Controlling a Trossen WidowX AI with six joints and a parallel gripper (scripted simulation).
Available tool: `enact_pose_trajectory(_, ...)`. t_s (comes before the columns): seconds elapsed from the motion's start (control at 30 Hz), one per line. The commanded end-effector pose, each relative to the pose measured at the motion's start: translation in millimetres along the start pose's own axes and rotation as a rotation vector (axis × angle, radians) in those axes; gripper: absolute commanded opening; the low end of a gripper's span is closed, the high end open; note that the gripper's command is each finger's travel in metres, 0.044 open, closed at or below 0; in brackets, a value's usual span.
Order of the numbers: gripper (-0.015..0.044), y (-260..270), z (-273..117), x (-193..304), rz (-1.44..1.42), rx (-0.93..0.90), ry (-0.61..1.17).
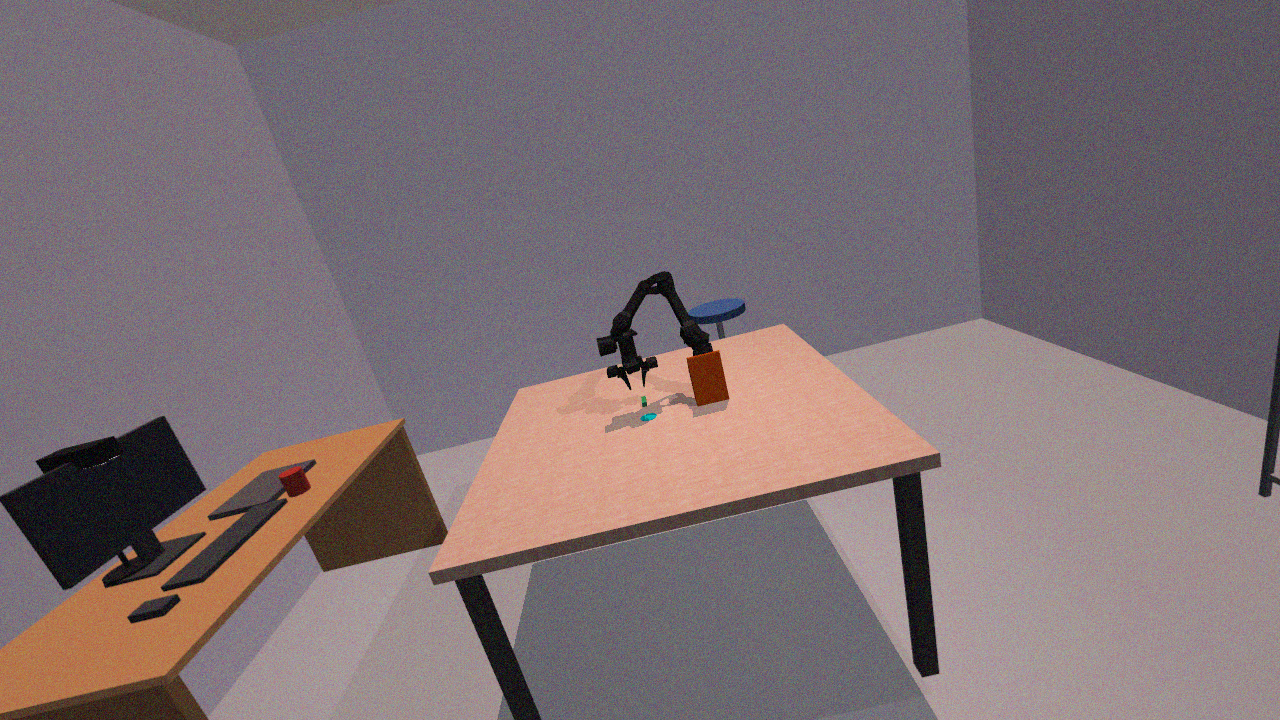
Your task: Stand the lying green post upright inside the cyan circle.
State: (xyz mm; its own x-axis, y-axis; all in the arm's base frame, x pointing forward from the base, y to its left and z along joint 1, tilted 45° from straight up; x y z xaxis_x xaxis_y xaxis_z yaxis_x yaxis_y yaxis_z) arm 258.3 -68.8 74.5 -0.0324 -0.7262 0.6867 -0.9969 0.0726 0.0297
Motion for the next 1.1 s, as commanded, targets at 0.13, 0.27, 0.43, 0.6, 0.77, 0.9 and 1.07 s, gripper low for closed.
enact_pose_trajectory(0.13,0.0233,11,68,3,-0.016,-0.015,0.026)
enact_pose_trajectory(0.27,0.0233,11,68,3,-0.016,-0.015,0.026)
enact_pose_trajectory(0.43,0.0127,11,68,3,-0.016,-0.015,0.026)
enact_pose_trajectory(0.6,0.0023,11,68,3,-0.016,-0.015,0.026)
enact_pose_trajectory(0.77,0.0023,10,66,3,-0.016,-0.015,0.025)
enact_pose_trajectory(0.9,0.0023,8,55,2,-0.015,-0.014,0.021)
enact_pose_trajectory(1.07,0.0023,5,41,1,-0.015,-0.013,0.016)
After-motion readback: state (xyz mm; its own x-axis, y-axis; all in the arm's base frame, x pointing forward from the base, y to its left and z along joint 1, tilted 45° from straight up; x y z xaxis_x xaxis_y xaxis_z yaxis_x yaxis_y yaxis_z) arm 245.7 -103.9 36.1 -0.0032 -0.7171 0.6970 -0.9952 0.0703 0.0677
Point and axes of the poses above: the point midway between the two fingers, 35 mm back from their tips, its own z axis out along the fingers, its own y axis across the jaws, x = y × z, the point moved 6 cm from there along -z, back along the fingers, and after that the axes turned 5 degrees about -z, right-handed, at the moved point
